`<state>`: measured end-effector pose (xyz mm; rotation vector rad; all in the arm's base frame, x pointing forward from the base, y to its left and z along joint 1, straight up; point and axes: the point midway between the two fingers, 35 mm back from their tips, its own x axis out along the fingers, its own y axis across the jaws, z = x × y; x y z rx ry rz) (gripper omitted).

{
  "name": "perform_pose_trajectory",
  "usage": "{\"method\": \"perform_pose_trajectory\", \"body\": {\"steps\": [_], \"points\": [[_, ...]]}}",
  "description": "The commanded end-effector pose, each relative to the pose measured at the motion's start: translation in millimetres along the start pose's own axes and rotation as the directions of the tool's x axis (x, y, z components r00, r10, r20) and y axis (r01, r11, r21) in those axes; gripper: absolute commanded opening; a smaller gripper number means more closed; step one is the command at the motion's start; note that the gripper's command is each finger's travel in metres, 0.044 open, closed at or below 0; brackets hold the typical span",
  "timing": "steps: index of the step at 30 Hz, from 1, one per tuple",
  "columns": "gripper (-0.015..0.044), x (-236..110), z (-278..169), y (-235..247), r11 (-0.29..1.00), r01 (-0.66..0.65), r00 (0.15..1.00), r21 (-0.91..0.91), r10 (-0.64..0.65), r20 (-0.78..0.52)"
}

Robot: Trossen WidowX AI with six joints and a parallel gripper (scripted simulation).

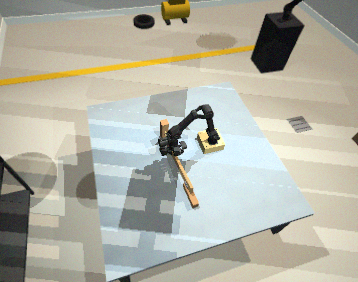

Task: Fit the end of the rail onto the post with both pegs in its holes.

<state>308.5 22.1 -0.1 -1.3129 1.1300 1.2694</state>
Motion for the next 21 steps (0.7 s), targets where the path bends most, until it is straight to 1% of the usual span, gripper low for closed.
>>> {"method": "perform_pose_trajectory", "body": {"steps": [1, 21], "points": [[0.0000, 0.7, 0.7, 0.3, 1.000, 0.000, 1.000, -0.002, 0.000, 0.005], [0.0000, -5.0, -0.2, 0.0, 1.000, 0.000, 1.000, -0.002, 0.000, 0.005]]}}
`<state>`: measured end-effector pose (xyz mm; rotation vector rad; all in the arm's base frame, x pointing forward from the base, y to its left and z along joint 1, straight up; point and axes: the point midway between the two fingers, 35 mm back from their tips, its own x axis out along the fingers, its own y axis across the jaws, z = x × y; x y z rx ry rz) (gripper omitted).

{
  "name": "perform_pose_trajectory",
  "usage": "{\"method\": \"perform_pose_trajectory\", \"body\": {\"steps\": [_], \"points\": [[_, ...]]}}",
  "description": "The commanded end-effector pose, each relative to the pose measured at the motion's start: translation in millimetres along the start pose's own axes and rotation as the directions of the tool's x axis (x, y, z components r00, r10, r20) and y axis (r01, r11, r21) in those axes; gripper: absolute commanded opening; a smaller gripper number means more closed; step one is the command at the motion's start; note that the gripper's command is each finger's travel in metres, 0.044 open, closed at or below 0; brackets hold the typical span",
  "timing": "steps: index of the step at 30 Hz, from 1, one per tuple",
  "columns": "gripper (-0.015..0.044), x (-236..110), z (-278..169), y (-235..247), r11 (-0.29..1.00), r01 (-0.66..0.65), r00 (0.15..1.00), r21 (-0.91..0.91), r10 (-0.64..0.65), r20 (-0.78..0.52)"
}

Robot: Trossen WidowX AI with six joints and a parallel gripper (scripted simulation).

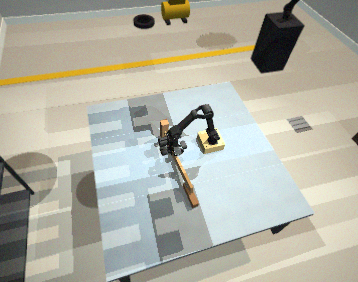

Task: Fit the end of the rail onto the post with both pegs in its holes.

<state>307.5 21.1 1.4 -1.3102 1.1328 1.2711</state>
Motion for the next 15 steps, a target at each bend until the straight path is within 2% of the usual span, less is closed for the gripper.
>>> {"method": "perform_pose_trajectory", "body": {"steps": [1, 15], "points": [[0.0000, -3.9, 0.6, -1.2, 1.000, 0.003, 1.000, -0.003, -0.003, 0.004], [0.0000, -11.0, 0.6, -3.5, 1.000, 0.003, 1.000, -0.003, -0.003, 0.004]]}}
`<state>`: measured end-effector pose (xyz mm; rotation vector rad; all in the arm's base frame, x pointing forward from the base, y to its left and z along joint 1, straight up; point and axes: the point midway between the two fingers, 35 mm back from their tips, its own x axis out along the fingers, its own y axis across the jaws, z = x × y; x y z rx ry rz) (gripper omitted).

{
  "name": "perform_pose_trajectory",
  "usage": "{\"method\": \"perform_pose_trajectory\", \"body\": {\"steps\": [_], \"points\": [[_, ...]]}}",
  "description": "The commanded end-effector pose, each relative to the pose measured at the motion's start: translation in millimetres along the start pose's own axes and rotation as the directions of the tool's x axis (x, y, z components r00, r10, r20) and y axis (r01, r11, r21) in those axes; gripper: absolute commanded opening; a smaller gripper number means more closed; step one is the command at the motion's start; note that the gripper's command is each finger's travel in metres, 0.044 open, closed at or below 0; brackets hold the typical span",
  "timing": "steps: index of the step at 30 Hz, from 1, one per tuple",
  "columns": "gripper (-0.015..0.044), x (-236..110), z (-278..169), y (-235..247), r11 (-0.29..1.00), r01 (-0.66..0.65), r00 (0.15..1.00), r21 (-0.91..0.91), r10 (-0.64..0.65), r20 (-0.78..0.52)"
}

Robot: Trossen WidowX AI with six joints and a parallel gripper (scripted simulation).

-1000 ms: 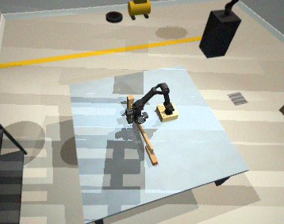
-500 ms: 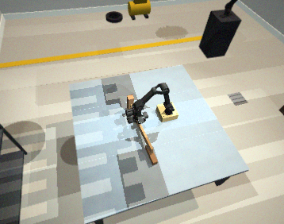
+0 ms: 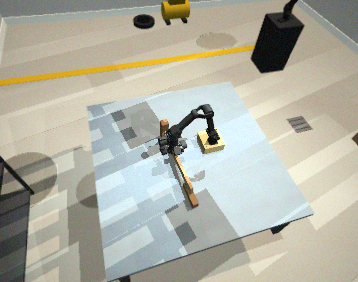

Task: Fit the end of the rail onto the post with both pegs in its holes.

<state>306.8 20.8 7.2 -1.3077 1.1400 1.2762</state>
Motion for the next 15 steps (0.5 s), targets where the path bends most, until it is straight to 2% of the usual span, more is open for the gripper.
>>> {"method": "perform_pose_trajectory", "body": {"steps": [1, 15], "points": [[0.0000, -5.8, 0.8, -4.1, 1.000, 0.011, 1.000, -0.003, -0.011, 0.006], [0.0000, -12.8, 0.8, -5.9, 1.000, 0.012, 1.000, -0.003, -0.012, 0.006]]}}
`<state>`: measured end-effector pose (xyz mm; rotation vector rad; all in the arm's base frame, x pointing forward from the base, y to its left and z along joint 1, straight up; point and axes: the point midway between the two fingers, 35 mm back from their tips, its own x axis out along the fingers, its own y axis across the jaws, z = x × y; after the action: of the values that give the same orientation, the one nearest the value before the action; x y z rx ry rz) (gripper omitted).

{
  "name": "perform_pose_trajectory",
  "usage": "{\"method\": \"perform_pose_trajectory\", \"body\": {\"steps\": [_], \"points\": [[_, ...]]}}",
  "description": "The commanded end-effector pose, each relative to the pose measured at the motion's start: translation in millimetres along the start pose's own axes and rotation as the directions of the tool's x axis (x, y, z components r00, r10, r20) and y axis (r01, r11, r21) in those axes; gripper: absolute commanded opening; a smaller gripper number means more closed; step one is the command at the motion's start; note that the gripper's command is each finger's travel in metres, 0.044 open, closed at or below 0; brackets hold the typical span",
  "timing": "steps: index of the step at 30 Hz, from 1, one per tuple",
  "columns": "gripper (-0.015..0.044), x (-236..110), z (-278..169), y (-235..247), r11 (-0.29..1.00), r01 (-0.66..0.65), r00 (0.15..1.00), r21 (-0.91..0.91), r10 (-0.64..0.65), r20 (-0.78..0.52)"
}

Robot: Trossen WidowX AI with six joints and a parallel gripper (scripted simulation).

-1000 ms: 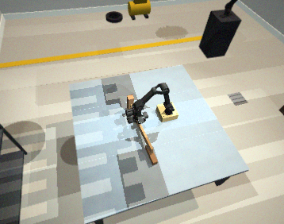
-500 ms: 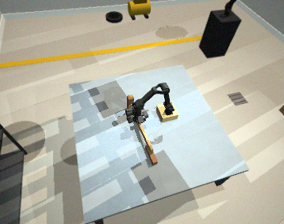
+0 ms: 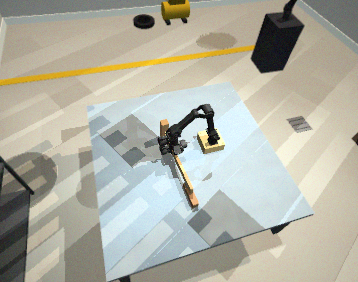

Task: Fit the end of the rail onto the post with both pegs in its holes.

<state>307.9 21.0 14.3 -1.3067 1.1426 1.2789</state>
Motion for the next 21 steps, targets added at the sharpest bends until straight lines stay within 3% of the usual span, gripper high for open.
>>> {"method": "perform_pose_trajectory", "body": {"steps": [1, 21], "points": [[0.0000, -6, 1, -5, 1.000, 0.015, 1.000, -0.003, -0.015, 0.006], [0.0000, -16, 1, -5, 1.000, 0.015, 1.000, -0.003, -0.015, 0.006]]}}
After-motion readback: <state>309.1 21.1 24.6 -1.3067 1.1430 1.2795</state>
